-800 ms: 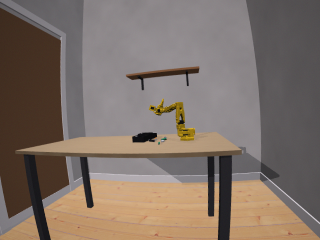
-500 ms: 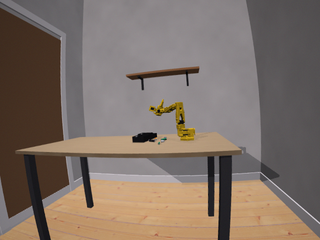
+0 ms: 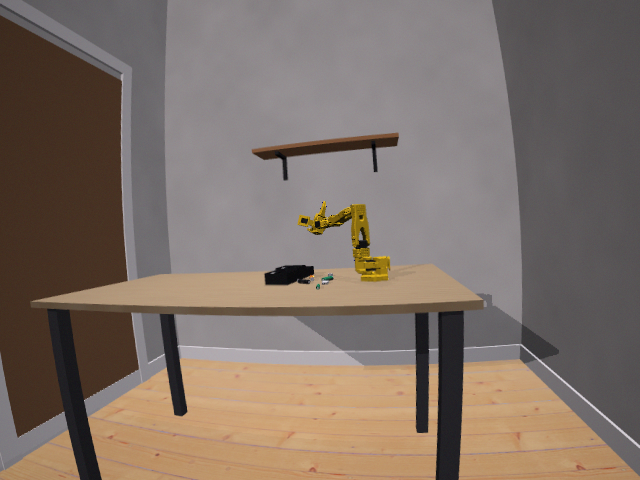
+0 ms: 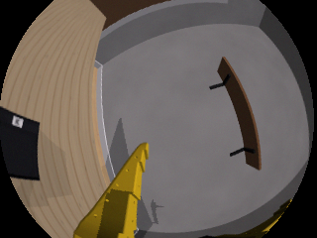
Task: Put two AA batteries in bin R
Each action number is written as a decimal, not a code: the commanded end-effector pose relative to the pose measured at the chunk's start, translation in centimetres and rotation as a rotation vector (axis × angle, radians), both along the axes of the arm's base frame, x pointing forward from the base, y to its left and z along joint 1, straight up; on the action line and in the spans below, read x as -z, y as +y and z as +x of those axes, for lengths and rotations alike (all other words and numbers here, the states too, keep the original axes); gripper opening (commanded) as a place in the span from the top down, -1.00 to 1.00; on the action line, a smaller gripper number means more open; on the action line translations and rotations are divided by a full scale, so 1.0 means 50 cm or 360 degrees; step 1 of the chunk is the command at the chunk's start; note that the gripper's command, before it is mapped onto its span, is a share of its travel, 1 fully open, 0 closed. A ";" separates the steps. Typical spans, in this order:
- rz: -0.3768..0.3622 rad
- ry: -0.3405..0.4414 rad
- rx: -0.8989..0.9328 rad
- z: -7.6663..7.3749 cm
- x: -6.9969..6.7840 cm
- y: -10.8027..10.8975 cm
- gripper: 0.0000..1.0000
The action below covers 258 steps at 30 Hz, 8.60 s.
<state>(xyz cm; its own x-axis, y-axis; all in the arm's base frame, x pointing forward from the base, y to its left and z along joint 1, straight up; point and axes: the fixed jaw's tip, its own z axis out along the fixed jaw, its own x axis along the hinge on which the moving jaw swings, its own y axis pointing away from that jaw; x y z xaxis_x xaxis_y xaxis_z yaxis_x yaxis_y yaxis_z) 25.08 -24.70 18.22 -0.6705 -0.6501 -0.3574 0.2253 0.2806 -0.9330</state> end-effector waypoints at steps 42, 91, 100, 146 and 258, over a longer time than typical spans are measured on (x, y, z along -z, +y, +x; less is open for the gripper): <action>0.0155 0.0512 -0.0206 -0.005 0.075 0.094 -1.00; 0.0438 0.1062 -0.0390 -0.057 0.157 0.176 -1.00; 0.0544 0.1194 -0.0415 -0.078 0.180 0.193 -1.00; 0.1450 0.1144 -0.0213 -0.111 0.165 0.372 -1.00; 0.1862 0.0527 0.0073 -0.003 0.104 0.369 -1.00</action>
